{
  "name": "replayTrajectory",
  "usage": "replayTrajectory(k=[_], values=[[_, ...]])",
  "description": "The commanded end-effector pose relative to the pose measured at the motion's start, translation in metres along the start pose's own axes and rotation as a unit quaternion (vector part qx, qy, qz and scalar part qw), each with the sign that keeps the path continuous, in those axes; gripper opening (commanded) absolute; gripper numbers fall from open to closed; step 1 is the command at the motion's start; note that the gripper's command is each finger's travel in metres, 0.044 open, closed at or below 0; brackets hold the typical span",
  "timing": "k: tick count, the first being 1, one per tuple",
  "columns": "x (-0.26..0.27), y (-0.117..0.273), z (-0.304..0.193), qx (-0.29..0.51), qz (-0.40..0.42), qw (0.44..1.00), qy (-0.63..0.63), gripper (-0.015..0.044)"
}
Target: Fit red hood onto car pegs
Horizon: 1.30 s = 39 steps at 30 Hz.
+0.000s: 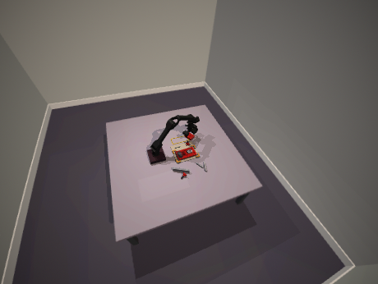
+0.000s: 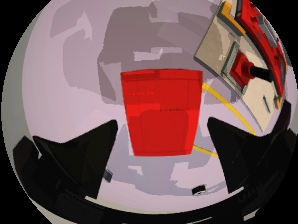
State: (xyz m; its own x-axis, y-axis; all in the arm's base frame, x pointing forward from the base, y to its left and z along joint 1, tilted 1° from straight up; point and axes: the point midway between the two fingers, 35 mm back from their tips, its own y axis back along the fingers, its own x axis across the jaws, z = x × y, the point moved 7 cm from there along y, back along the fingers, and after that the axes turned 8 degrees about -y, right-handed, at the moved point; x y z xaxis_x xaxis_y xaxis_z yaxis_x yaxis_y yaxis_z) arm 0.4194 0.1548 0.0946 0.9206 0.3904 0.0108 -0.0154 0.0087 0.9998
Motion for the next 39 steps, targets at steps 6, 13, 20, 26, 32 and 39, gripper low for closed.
replayTrajectory(k=[6,13,20,26,32,39], values=[[0.0,-0.004,0.0,0.002,0.0,1.0,0.002,0.044],[0.0,-0.008,-0.001,0.002,0.0,1.0,0.002,0.044],[0.0,-0.011,-0.001,0.002,0.0,1.0,0.002,0.044],[0.0,-0.014,-0.001,0.002,0.0,1.0,0.002,0.044],[0.0,-0.017,-0.001,0.002,0.0,1.0,0.002,0.044],[0.0,-0.021,-0.001,0.002,0.0,1.0,0.002,0.044]])
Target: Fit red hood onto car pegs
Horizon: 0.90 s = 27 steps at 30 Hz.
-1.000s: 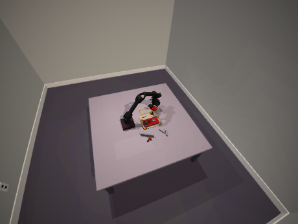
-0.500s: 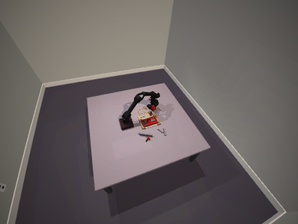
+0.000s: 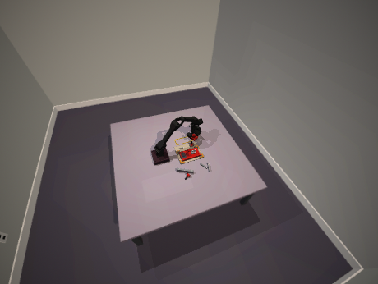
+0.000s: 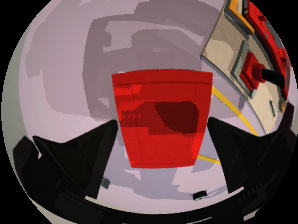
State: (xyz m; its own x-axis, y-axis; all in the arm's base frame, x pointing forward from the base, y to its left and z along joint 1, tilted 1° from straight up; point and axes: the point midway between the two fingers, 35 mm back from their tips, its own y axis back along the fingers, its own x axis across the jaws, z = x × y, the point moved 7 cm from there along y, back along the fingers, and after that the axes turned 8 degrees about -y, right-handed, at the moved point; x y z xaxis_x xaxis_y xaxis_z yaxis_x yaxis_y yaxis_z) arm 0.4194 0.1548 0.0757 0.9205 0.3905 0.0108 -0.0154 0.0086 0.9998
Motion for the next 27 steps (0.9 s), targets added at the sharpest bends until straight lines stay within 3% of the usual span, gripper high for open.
replayTrajectory(k=[1,4,13,23,27], values=[[0.0,0.0,0.0,0.0,0.0,1.0,0.0,0.0414],[0.0,0.0,0.0,0.0,0.0,1.0,0.0,0.0335],[0.0,0.0,0.0,0.0,0.0,1.0,0.0,0.0275],[0.0,0.012,0.0,0.0,0.0,1.0,0.0,0.0012],[0.0,0.024,0.0,0.0,0.0,1.0,0.0,0.0]])
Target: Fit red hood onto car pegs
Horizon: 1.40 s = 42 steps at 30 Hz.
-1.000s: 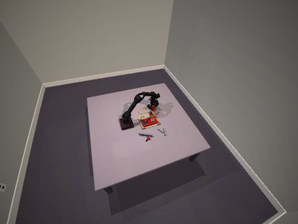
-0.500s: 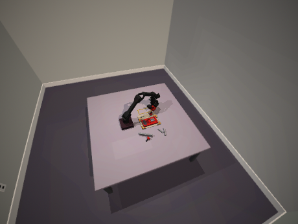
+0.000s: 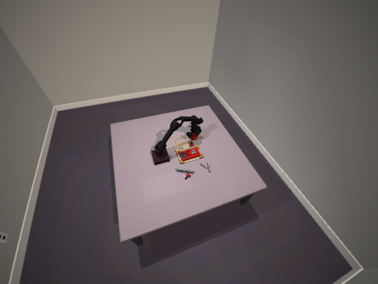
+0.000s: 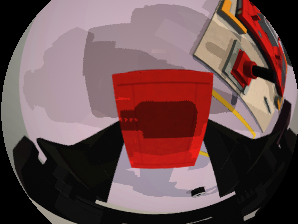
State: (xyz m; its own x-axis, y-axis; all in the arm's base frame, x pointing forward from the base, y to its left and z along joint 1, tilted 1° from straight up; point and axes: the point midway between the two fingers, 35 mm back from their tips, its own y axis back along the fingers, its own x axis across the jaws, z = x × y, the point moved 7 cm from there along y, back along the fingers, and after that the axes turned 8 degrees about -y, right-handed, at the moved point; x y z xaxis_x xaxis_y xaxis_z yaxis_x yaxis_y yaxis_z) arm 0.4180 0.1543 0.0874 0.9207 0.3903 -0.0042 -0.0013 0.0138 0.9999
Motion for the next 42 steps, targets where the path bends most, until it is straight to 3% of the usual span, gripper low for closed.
replayTrajectory(k=[1,23,42], values=[[0.001,0.016,0.0,0.0,0.008,1.0,0.0,0.0],[0.0,0.082,0.0,0.0,0.008,1.0,0.0,0.0],[-0.024,0.086,0.051,-0.002,0.007,0.993,0.119,0.0]])
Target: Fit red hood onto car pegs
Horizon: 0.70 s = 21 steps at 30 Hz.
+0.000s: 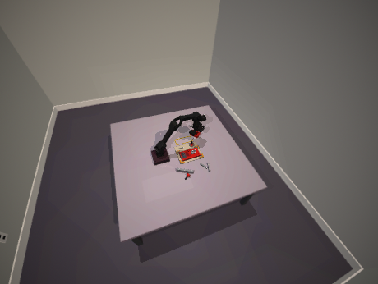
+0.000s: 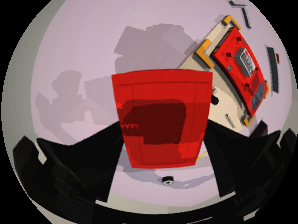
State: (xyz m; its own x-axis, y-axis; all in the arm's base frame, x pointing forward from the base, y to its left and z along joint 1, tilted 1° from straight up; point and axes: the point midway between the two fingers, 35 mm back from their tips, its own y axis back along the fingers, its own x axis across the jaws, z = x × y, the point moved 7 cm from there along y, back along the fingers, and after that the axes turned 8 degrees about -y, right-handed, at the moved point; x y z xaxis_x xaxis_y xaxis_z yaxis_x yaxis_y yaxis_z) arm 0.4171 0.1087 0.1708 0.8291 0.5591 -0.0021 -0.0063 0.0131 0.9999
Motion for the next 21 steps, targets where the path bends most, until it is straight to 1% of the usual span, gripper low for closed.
replayTrajectory(k=[1,21], values=[[-0.009,0.004,0.01,-0.002,0.004,0.999,0.032,0.0],[-0.069,0.005,0.062,-0.004,0.002,0.978,0.207,0.0]])
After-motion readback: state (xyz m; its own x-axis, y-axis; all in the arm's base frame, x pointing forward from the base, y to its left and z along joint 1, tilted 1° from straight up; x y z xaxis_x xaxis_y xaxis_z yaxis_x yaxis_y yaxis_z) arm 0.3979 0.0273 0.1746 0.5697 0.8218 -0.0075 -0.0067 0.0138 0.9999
